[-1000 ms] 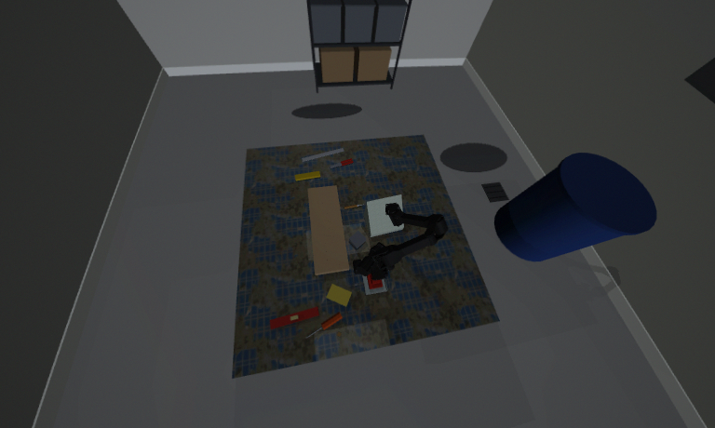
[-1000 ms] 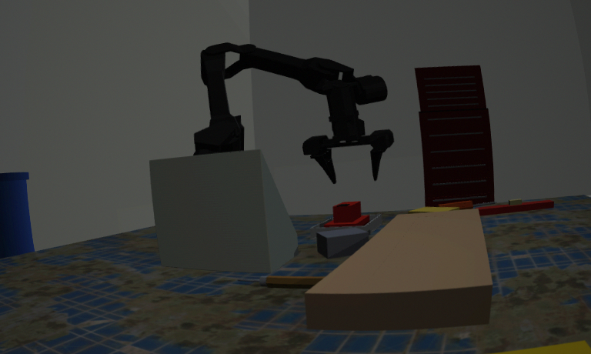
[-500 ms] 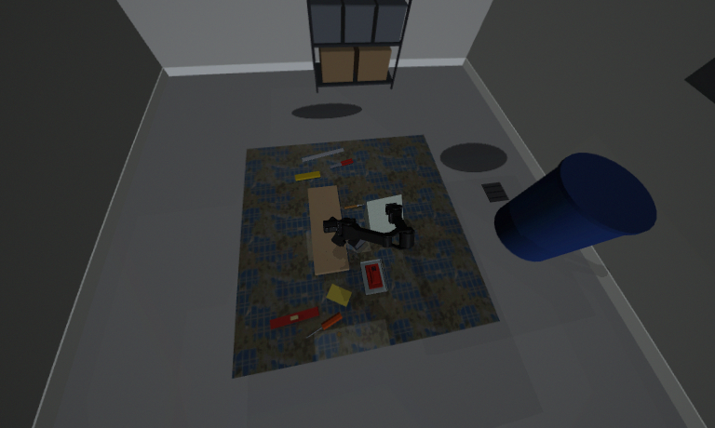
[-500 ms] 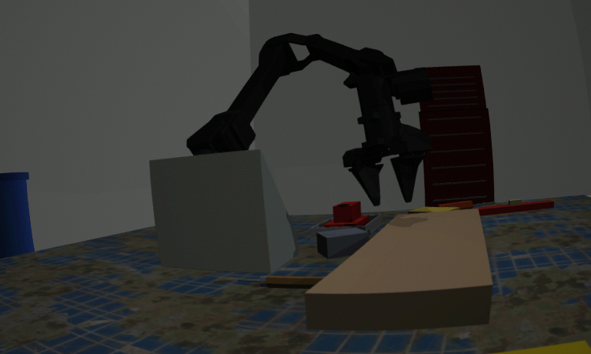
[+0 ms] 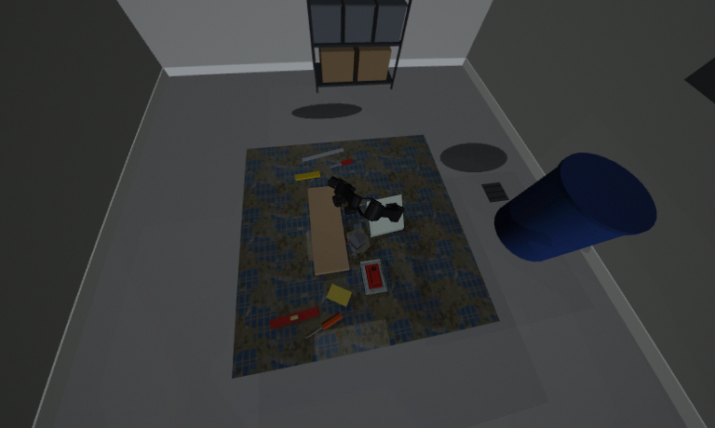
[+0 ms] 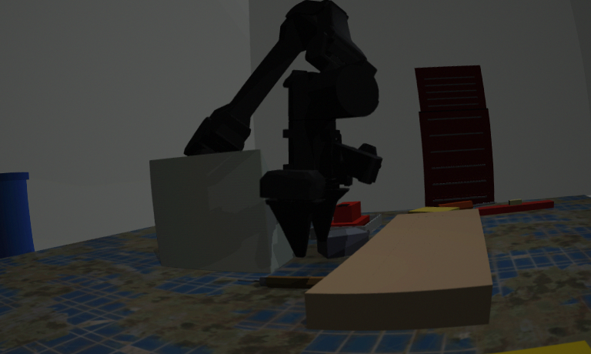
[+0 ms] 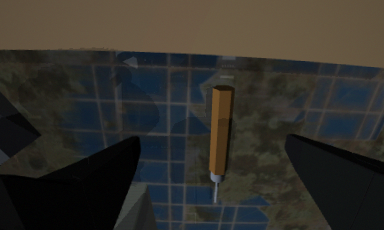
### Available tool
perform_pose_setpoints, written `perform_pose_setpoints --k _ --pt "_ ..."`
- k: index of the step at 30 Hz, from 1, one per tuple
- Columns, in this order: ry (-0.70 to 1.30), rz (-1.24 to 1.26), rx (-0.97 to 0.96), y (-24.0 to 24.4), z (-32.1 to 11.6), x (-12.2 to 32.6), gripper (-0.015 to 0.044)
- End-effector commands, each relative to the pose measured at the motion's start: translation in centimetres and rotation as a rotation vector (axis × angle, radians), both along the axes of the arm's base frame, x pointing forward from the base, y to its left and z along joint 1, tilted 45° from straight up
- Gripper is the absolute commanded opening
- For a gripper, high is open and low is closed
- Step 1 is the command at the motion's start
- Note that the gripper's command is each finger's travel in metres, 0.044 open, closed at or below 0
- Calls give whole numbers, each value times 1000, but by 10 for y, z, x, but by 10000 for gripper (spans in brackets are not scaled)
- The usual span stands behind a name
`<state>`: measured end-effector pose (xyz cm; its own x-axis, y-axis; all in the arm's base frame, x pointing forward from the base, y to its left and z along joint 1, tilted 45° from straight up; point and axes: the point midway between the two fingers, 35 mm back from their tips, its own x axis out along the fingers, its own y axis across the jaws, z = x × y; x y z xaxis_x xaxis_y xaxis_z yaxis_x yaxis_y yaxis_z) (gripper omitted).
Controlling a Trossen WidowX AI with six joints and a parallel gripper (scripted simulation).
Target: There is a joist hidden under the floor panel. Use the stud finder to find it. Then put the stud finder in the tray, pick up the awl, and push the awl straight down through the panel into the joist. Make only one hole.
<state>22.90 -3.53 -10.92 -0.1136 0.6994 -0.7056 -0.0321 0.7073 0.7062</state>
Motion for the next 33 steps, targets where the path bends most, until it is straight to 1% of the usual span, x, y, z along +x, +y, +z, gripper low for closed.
perform_pose_setpoints --k 1,11,33 --pt "7 -5 -6 -2 -2 0 440" --pt "7 -5 -6 -7 -8 2 440" --pt "7 -5 -5 18 -33 1 440"
